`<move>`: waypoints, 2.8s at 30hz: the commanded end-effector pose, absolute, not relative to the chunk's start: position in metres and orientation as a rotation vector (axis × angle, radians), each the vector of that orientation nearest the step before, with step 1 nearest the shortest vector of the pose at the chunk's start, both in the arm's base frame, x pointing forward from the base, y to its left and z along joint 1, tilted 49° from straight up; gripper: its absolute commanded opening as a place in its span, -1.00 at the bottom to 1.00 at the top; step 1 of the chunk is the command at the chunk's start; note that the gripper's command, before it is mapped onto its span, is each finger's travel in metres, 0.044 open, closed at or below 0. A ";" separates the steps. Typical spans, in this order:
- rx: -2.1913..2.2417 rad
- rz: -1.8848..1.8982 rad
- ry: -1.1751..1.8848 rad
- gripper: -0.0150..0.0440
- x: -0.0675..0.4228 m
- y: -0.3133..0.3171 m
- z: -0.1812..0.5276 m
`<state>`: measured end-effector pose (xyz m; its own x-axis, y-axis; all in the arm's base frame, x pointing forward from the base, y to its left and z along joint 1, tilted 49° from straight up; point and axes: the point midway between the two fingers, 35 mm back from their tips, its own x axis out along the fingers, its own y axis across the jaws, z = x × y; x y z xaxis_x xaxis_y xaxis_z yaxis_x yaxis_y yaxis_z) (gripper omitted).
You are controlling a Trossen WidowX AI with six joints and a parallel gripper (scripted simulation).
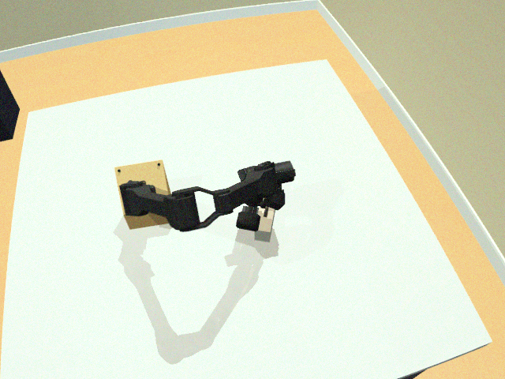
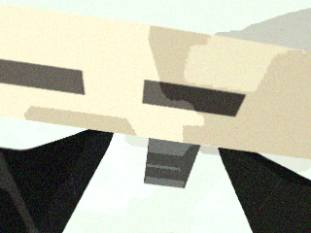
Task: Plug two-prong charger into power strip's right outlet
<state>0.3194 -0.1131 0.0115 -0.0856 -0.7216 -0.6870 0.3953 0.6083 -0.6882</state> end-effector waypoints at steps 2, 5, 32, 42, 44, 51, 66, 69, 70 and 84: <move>-0.309 -0.958 1.366 1.00 0.315 -0.113 0.010; -0.309 -0.958 1.364 1.00 0.314 -0.113 0.010; -0.308 -0.962 1.349 1.00 0.309 -0.111 0.008; -0.307 -0.962 1.350 1.00 0.301 -0.108 0.005; -0.307 -0.962 1.350 1.00 0.299 -0.107 0.004; -0.307 -0.962 1.350 1.00 0.291 -0.104 0.001; -0.308 -0.961 1.351 1.00 0.274 -0.099 -0.004; -0.308 -0.961 1.351 1.00 0.271 -0.098 -0.005; -0.308 -0.961 1.352 1.00 0.270 -0.097 -0.006; -0.308 -0.962 1.352 1.00 0.255 -0.094 -0.010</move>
<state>0.2597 -0.0941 -0.0086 -0.0761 -0.7315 -0.6776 0.4015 0.5996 -0.6923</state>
